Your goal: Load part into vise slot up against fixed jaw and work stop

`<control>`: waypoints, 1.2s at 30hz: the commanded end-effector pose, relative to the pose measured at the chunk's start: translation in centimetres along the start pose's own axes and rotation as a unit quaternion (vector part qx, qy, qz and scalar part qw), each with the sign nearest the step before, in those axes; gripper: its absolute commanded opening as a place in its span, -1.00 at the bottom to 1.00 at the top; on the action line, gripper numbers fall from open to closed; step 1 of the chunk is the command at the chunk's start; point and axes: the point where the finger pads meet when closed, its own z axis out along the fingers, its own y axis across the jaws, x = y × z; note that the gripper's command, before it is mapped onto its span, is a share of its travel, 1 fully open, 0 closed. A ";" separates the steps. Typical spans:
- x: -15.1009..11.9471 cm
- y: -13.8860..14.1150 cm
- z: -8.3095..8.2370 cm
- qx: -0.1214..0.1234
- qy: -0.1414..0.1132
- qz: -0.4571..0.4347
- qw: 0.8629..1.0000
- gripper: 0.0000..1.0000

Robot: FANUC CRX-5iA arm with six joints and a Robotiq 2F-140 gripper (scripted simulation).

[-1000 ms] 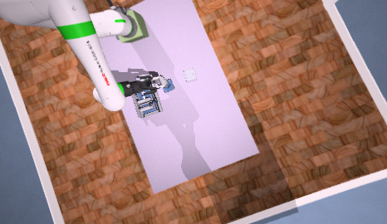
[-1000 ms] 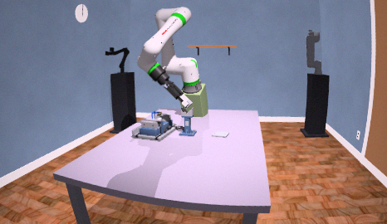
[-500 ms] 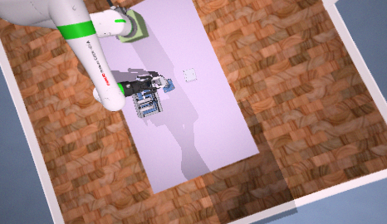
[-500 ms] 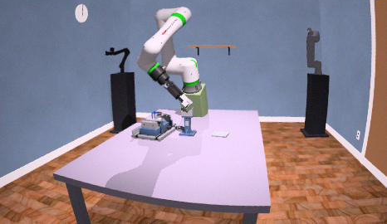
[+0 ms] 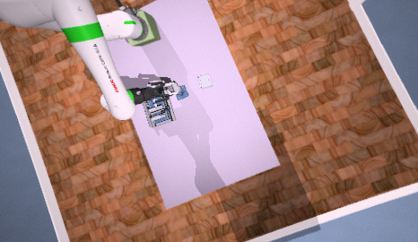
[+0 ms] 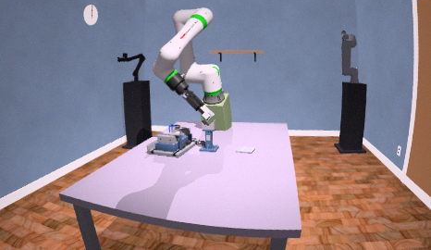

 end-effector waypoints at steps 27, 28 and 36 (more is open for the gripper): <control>0.0 0.0 0.0 0.000 0.005 0.000 1.000 -1.00; 0.0 0.0 0.0 0.000 0.006 0.000 1.000 -1.00; -0.1 0.0 0.0 0.000 0.018 0.000 1.000 -1.00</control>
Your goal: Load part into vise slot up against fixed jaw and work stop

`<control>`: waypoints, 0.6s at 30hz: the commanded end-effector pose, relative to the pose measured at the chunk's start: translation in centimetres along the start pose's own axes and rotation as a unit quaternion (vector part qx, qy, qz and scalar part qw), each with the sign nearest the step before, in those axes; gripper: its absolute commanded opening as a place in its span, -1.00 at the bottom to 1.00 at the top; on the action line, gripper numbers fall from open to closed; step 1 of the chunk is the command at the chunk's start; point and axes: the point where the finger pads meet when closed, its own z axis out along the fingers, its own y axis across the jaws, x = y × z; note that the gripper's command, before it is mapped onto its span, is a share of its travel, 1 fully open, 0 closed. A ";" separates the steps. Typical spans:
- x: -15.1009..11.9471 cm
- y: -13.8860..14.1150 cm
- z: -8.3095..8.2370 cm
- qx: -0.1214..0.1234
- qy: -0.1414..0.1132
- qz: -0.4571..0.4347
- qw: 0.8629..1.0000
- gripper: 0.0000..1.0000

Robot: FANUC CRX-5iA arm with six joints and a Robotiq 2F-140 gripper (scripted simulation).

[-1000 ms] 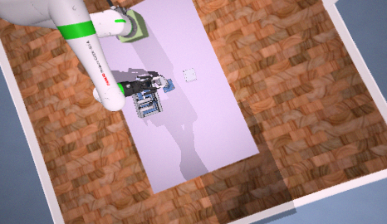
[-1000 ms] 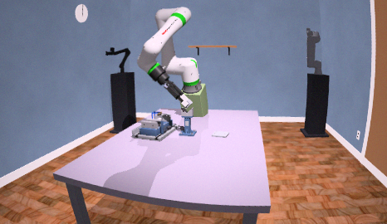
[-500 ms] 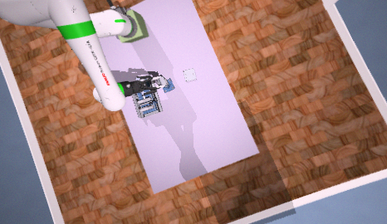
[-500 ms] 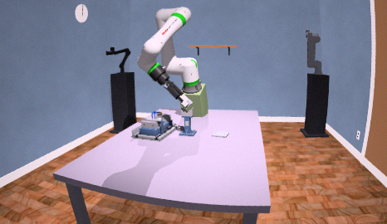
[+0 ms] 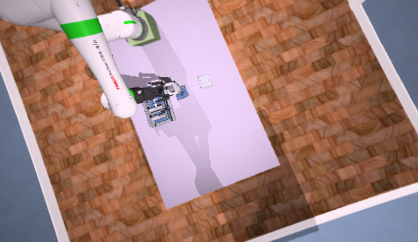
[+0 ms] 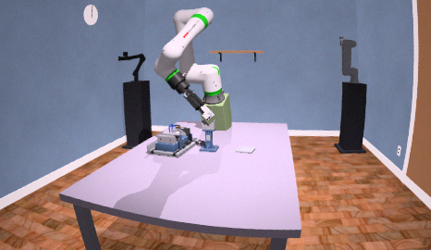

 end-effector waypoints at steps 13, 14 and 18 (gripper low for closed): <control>-0.2 0.0 0.0 0.000 0.046 0.000 0.999 -1.00; -0.3 0.0 0.0 0.000 0.051 0.000 0.999 -1.00; -0.3 0.0 0.0 0.000 0.060 0.000 0.998 -1.00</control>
